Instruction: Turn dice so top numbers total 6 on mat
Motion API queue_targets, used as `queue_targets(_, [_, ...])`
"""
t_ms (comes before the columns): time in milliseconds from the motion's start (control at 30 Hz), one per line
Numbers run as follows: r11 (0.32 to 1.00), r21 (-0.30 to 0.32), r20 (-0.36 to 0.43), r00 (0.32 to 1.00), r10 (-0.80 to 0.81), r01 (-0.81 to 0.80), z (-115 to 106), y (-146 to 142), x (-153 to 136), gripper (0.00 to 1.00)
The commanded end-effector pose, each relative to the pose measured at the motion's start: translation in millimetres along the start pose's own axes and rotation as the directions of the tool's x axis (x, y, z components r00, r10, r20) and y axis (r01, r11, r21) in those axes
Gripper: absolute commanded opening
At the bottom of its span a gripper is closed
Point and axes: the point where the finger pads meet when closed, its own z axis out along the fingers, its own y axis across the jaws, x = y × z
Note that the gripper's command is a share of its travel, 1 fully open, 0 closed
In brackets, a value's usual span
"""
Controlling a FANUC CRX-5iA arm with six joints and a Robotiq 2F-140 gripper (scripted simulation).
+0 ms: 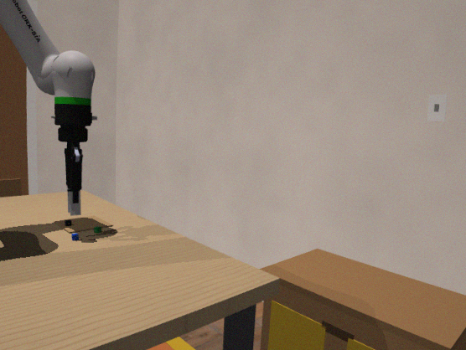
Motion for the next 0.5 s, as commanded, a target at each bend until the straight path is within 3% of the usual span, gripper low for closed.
queue_targets(0, [1.000, 0.000, 0.000, 1.000, 0.000, 0.000, 1.3, 0.0, -0.2, 0.19])
queue_targets(467, [1.000, 0.001, 0.000, 1.000, 0.000, 0.000, 14.4, 0.2, -0.2, 0.19])
